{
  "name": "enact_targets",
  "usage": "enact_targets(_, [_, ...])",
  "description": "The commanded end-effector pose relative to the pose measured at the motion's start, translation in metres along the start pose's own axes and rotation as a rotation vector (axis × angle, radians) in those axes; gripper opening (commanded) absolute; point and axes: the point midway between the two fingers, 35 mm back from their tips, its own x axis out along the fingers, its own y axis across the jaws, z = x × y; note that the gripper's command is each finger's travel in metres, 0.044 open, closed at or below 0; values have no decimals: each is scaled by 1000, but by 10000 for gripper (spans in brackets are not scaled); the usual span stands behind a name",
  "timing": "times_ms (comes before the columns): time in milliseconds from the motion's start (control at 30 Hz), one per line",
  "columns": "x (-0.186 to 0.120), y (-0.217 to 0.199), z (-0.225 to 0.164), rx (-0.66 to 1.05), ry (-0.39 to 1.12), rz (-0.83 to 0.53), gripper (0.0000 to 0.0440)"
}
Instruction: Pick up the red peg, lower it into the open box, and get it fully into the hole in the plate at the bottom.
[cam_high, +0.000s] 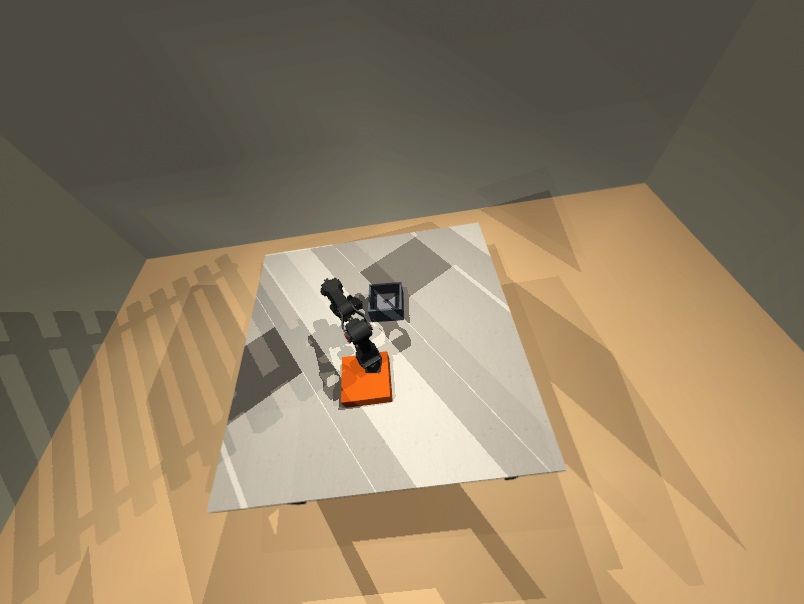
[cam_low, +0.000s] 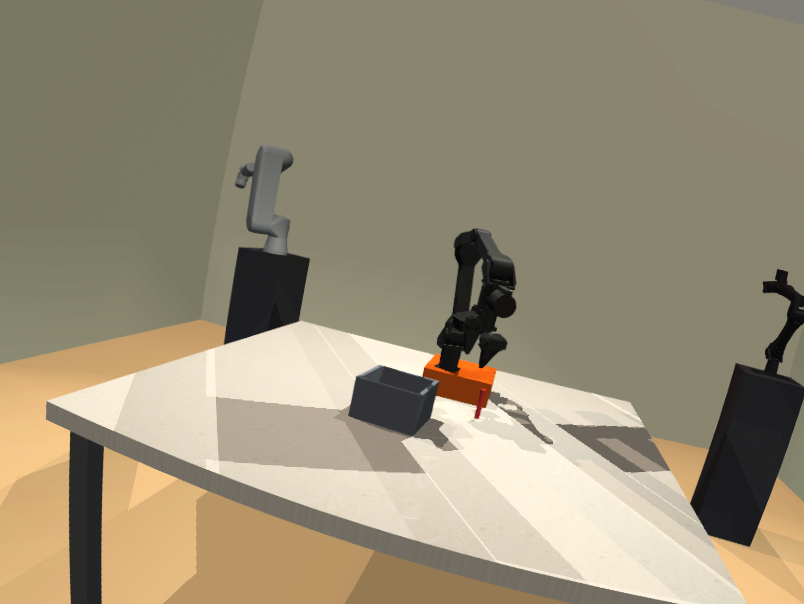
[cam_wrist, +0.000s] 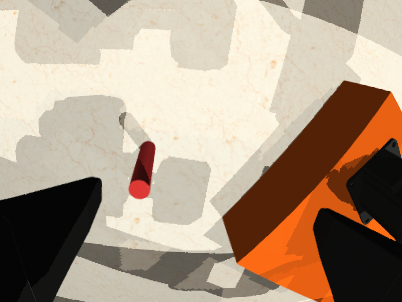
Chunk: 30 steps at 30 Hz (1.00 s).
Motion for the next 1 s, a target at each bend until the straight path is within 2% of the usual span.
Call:
enact_targets(0, [23,1,-6,56,-23,-24,440])
enact_targets(700, [116,40,-16,154,-31,150,432])
enact_targets(833, [126,39,-19,182,-15,152,369])
enact_targets(967, [131,36,-21,201,11,133,267])
